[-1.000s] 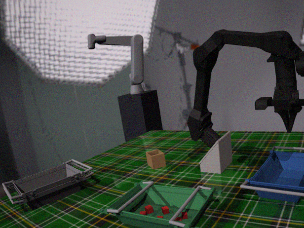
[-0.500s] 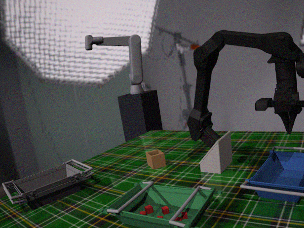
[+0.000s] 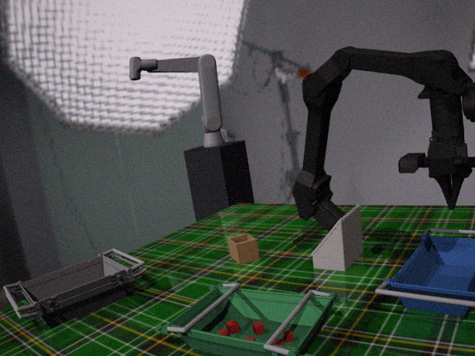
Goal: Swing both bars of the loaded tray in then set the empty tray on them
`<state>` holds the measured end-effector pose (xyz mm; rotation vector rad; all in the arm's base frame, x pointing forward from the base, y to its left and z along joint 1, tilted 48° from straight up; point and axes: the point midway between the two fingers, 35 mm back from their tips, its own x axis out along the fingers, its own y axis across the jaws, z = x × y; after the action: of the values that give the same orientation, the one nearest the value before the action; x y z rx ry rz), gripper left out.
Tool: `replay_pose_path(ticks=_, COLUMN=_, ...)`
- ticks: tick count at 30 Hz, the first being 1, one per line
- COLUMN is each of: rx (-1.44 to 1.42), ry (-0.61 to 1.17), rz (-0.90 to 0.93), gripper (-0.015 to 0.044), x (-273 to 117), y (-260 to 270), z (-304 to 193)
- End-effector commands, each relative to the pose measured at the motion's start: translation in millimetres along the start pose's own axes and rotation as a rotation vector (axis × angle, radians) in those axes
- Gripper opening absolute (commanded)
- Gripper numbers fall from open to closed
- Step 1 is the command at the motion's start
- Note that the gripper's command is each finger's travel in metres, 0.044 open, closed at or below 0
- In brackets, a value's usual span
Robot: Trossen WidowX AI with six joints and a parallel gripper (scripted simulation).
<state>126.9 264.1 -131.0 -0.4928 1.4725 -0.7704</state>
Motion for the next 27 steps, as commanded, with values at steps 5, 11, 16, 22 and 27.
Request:
replay_pose_path(ticks=5, rx=-0.001, ry=-0.001, rz=0.001, gripper=0.0000, x=0.4, y=0.5, z=0.1)
replay_pose_path(ticks=11, rx=-0.001, ry=-0.001, rz=0.001, gripper=0.0026, x=0.4, y=0.5, z=0.1)
replay_pose_path(ticks=16, rx=-0.001, ry=-0.001, rz=0.001, gripper=0.0158, x=0.4, y=0.5, z=0.1)
replay_pose_path(ticks=22, rx=-0.004, ry=-0.005, rz=0.033, gripper=0.0315, x=-39.2, y=1.1, z=0.4)
replay_pose_path(ticks=27, rx=-0.008, ry=-0.008, rz=0.029, gripper=0.0440, x=-45.7, y=0.0, z=1.0)
